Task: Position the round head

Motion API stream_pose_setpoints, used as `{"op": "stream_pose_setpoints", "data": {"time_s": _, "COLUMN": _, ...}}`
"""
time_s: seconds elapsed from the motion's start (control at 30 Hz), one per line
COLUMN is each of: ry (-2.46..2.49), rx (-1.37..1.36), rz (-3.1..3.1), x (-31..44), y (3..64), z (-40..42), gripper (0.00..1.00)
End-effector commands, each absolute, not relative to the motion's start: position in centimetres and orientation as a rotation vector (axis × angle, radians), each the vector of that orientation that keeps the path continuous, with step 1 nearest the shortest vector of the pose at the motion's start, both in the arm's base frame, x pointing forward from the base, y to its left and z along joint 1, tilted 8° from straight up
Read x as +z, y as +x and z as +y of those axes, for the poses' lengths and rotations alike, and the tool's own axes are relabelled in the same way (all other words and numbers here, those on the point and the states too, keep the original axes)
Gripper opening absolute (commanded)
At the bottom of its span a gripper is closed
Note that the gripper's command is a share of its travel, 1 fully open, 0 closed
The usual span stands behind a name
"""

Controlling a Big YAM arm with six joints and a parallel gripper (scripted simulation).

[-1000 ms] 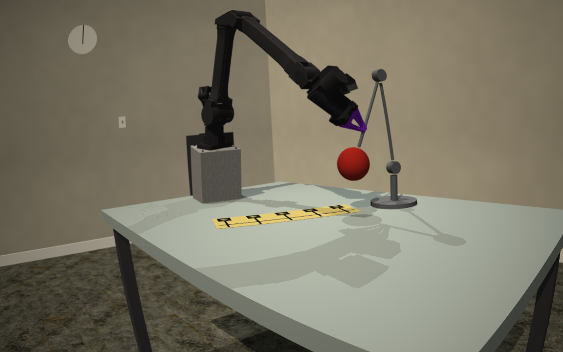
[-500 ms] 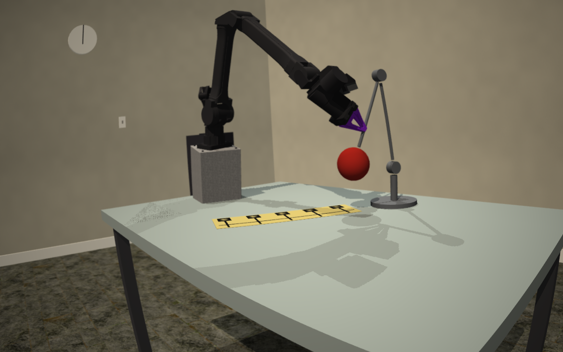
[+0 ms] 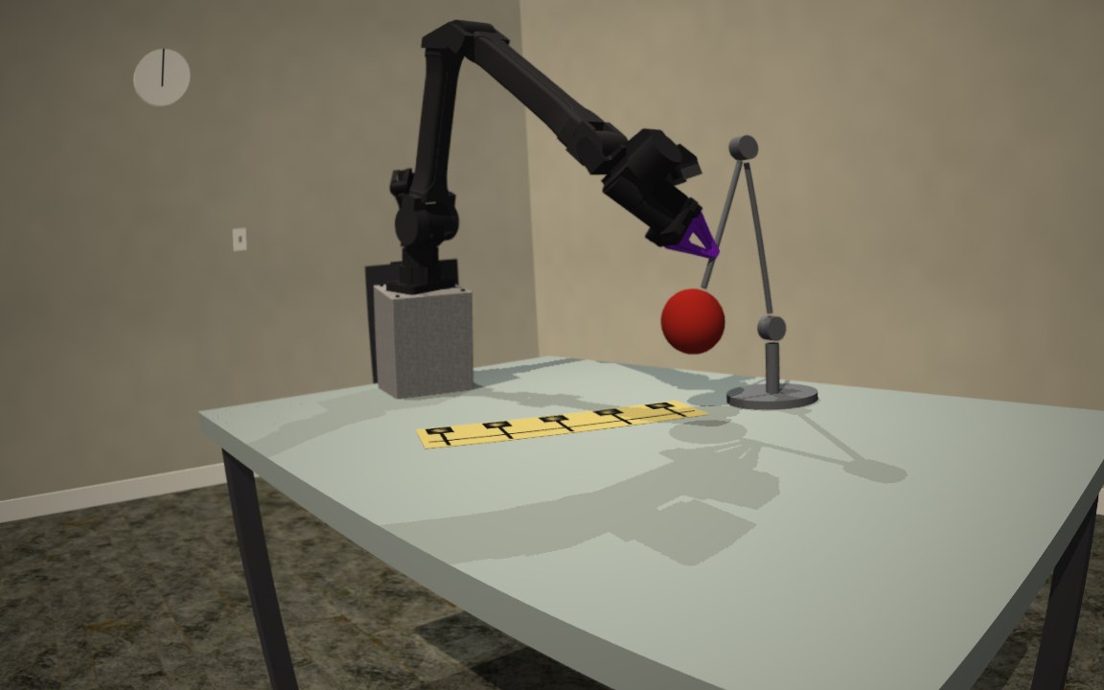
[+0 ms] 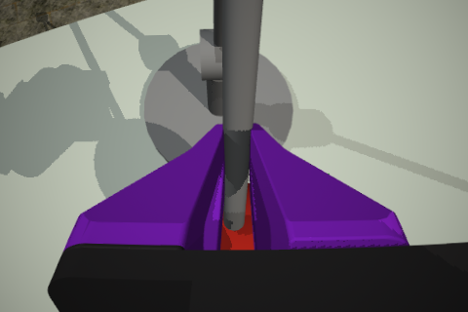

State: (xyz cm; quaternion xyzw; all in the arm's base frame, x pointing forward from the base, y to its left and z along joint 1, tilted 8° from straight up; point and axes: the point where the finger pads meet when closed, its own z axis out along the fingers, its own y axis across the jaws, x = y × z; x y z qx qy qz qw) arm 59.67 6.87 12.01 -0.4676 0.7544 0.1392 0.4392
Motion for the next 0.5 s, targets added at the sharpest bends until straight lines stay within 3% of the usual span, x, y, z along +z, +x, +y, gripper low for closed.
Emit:
{"op": "stream_pose_setpoints", "data": {"time_s": 0.0, "ry": -1.144, "rx": 0.345, "rz": 1.925, "x": 10.1, "y": 58.2, "z": 5.2, "gripper": 0.0}}
{"op": "stream_pose_setpoints", "data": {"time_s": 0.47, "ry": -1.129, "rx": 0.349, "rz": 1.978, "x": 5.4, "y": 55.1, "z": 1.8, "gripper": 0.0}}
